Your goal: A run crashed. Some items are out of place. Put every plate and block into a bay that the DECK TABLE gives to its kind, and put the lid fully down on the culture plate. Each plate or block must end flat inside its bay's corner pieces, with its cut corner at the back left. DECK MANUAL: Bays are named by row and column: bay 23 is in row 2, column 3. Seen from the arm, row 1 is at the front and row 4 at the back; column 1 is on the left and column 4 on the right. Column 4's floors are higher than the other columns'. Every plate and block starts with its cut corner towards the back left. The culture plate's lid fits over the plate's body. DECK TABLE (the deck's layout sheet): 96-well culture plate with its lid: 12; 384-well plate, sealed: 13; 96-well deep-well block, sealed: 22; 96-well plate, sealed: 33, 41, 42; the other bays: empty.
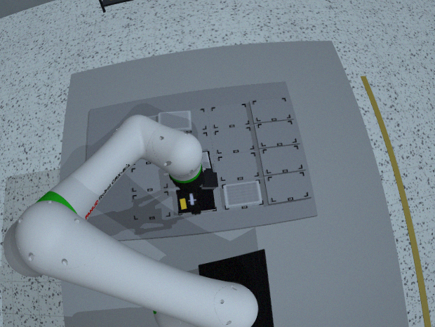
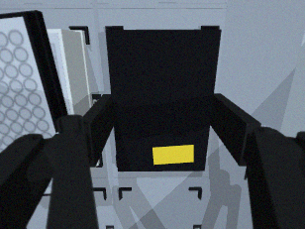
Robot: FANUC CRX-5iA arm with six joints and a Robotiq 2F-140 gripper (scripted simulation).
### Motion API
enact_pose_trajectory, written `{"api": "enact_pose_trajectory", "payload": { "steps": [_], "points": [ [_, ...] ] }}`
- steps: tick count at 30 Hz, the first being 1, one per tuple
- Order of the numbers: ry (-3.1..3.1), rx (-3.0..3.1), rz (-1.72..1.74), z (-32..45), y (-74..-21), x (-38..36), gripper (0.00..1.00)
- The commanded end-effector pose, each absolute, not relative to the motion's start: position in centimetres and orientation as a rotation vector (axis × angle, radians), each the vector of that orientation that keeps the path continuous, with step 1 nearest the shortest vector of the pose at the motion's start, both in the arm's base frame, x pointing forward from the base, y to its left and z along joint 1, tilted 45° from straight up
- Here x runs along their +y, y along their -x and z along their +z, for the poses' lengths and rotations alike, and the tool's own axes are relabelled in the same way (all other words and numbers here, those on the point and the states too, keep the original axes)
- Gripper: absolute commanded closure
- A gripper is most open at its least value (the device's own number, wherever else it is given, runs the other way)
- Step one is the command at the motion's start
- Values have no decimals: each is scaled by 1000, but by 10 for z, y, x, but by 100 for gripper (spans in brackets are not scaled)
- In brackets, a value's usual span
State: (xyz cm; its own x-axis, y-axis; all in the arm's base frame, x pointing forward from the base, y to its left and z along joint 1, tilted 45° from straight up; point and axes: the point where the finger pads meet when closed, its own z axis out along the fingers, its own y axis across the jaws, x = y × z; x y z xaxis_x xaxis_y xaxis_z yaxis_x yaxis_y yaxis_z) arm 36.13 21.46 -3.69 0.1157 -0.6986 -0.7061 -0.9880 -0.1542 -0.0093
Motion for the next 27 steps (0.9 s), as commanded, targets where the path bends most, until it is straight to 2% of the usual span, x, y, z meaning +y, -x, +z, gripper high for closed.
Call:
{"api": "enact_pose_trajectory", "payload": {
  "steps": [1,25,26,27],
  "points": [
    [1913,1631,780,-37,-362,214,90],
    [1913,1631,780,-38,-362,215,90],
    [1913,1631,780,-38,-362,215,39],
    [1913,1631,780,-38,-362,215,39]
  ]
}}
